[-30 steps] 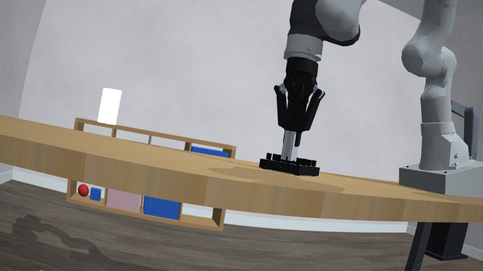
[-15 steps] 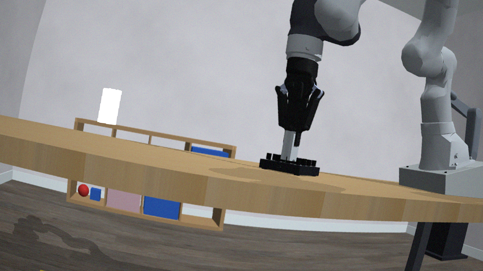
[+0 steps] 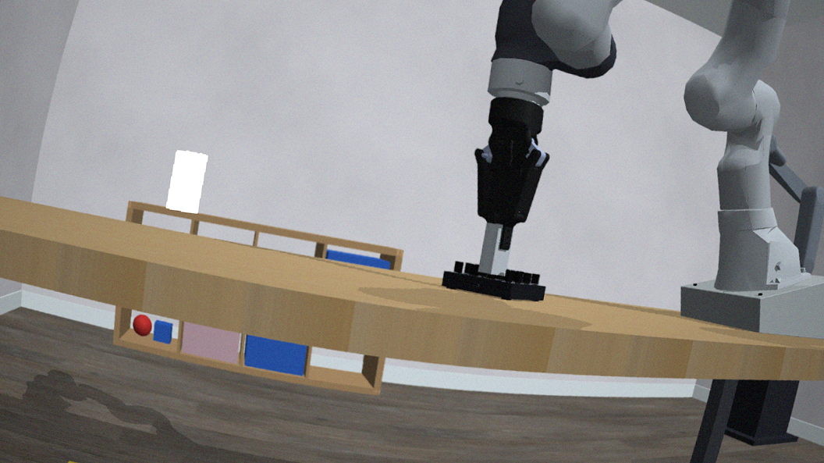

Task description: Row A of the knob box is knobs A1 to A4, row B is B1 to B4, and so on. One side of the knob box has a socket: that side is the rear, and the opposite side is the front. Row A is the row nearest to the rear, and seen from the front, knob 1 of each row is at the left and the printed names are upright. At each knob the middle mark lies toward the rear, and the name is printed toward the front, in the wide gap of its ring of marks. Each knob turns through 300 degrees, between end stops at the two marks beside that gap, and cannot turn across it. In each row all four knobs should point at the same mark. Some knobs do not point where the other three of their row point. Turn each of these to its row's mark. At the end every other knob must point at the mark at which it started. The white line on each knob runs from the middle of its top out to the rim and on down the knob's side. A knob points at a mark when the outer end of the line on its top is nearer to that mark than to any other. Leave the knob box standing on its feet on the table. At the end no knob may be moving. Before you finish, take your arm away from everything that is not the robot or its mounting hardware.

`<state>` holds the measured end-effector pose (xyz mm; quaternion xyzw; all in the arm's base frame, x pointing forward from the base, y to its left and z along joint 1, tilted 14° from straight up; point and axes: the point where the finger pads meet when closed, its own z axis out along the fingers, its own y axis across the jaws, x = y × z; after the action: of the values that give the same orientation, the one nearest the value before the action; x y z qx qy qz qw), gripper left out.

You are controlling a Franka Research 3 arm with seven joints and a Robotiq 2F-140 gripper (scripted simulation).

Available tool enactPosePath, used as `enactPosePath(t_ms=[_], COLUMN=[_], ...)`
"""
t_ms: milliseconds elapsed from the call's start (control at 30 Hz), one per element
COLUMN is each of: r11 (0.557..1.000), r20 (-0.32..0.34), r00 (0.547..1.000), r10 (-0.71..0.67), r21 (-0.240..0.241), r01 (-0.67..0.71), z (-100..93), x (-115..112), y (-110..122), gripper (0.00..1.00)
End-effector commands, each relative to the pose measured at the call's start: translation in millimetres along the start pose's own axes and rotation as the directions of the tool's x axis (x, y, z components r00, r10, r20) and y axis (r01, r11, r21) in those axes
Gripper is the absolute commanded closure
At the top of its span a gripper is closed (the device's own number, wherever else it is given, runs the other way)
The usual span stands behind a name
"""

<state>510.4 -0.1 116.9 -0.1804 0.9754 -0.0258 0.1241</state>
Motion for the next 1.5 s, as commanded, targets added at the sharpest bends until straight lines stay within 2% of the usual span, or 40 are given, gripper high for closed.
enactPosePath(t_ms=[0,300,800,867,1367,1433,1467], r11=[0.988,0.964,0.861,0.861,0.707,0.707,0.689], r20=[-0.003,-0.003,-0.003,-0.003,-0.002,-0.002,-0.002], r00=[0.988,0.964,0.861,0.861,0.707,0.707,0.689], r10=[0.156,0.266,0.508,0.508,0.707,0.707,0.725], r21=[0.001,0.001,0.002,0.002,0.003,0.003,0.003], r01=[-0.156,-0.266,-0.508,-0.508,-0.707,-0.707,-0.725], z=[-0.5,-0.5,-0.5,-0.5,-0.5,-0.5,-0.5], x=[-1.4,-1.4,-1.4,-1.4,-1.4,-1.4,-1.4], y=[-0.2,-0.2,-0.2,-0.2,-0.2,-0.2,-0.2], gripper=[0.95,0.95,0.95,0.95,0.95,0.95,0.95])
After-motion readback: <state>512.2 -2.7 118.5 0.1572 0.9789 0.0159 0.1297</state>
